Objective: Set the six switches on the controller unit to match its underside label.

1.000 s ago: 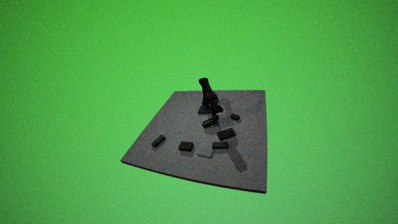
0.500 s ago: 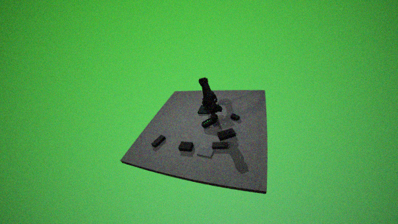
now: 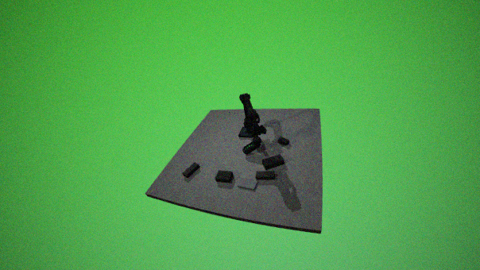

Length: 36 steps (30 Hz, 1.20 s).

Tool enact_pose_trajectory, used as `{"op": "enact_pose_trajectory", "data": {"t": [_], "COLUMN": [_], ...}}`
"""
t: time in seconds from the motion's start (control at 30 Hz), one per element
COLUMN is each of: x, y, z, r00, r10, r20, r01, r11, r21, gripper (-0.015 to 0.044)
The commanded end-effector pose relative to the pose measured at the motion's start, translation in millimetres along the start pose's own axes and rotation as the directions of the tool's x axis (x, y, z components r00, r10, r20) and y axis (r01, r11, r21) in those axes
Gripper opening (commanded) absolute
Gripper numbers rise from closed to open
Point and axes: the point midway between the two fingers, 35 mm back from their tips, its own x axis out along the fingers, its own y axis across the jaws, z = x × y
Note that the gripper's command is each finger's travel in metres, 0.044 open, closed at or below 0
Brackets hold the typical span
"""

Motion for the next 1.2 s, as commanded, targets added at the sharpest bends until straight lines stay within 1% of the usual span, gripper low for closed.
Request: {"op": "enact_pose_trajectory", "data": {"t": [0.0,1.17], "x": [-8,-19], "y": [-3,1], "z": [-3,-25], "r00": [1.0,0.998], "r10": [-0.021,-0.021], "r20": [0.007,0.066], "r01": [0.021,0.021], "r11": [1.0,1.0], "r21": [0.002,0.002], "gripper": [0.0336,0.0336]}}
